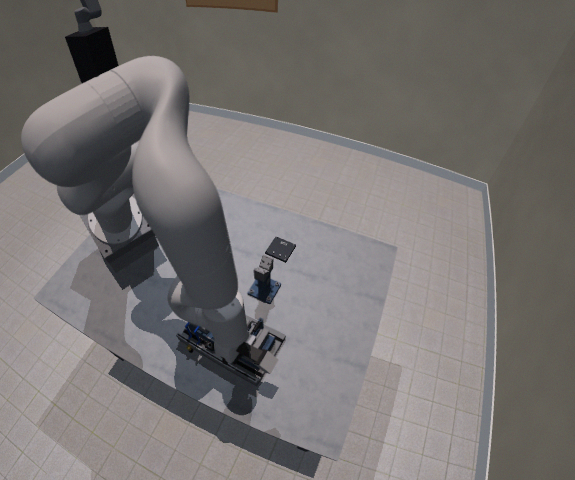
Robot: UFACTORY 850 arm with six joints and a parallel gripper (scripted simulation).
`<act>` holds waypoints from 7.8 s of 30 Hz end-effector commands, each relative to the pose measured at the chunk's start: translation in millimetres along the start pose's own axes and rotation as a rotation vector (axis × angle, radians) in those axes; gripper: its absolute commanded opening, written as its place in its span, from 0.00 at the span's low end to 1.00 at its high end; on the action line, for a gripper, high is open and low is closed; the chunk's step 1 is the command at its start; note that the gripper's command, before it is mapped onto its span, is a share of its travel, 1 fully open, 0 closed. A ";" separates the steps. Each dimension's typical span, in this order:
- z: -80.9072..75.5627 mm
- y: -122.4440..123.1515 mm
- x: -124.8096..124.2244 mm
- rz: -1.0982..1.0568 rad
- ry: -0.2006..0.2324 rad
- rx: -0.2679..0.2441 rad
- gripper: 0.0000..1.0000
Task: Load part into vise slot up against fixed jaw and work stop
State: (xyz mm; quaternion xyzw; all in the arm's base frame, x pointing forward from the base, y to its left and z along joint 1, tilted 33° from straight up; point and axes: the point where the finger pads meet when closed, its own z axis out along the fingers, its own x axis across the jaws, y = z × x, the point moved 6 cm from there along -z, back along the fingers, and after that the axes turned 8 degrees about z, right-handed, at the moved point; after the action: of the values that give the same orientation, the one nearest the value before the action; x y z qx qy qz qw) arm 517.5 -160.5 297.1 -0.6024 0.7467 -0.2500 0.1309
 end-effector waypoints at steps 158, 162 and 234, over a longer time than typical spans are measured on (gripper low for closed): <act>5.8 2.1 -16.3 0.000 -0.001 0.007 0.00; 5.8 2.2 -16.9 0.000 -0.001 0.007 0.00; 5.8 4.1 -30.3 0.000 -0.001 0.007 0.00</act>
State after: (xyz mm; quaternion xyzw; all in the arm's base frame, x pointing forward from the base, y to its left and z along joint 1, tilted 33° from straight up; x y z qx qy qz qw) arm 523.9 -134.0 286.7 -0.6007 0.7462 -0.2552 0.1313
